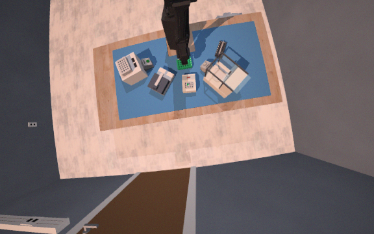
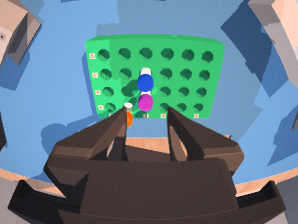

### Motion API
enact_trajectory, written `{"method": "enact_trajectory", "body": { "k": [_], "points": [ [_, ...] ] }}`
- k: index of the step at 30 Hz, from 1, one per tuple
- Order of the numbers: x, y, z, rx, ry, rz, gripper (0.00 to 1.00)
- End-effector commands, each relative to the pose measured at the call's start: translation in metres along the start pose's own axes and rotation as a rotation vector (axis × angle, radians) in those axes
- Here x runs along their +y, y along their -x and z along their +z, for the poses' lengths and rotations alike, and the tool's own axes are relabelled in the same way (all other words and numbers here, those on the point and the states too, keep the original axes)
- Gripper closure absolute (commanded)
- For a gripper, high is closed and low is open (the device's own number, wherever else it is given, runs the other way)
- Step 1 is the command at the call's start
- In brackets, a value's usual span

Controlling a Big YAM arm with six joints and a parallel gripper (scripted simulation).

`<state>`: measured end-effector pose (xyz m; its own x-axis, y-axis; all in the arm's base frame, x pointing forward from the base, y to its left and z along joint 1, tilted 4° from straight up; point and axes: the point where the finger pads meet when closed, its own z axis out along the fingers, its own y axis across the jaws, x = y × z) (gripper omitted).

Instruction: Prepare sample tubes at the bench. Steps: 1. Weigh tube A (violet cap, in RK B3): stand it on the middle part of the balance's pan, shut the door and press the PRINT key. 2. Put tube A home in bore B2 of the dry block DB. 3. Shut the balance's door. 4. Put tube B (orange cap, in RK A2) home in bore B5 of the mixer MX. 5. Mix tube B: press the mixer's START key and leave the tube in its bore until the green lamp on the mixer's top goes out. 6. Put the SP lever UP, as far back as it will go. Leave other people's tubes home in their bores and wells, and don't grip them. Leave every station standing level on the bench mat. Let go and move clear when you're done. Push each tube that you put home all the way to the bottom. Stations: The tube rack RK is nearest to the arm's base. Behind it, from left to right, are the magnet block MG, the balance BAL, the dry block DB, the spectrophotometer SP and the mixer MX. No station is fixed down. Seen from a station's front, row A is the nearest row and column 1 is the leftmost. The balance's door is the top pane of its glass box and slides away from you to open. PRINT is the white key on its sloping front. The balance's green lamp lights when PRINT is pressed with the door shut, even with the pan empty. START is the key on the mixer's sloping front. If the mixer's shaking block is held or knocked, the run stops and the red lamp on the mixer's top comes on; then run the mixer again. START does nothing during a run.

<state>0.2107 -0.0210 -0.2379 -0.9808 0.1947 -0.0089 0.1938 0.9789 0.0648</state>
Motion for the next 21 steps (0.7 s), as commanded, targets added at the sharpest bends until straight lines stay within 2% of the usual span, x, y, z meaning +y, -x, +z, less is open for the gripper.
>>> {"method": "enact_trajectory", "body": {
  "k": [1,3,21],
  "points": [
    [0.0037,0.0175,-0.0033,-0.048,0.001,-0.002,0.64],
    [0.0026,0.0108,0.0002,-0.03,0.0,0.002,0.64],
    [0.0026,0.0107,0.0003,-0.03,0.0,0.001,0.64]
  ]
}}
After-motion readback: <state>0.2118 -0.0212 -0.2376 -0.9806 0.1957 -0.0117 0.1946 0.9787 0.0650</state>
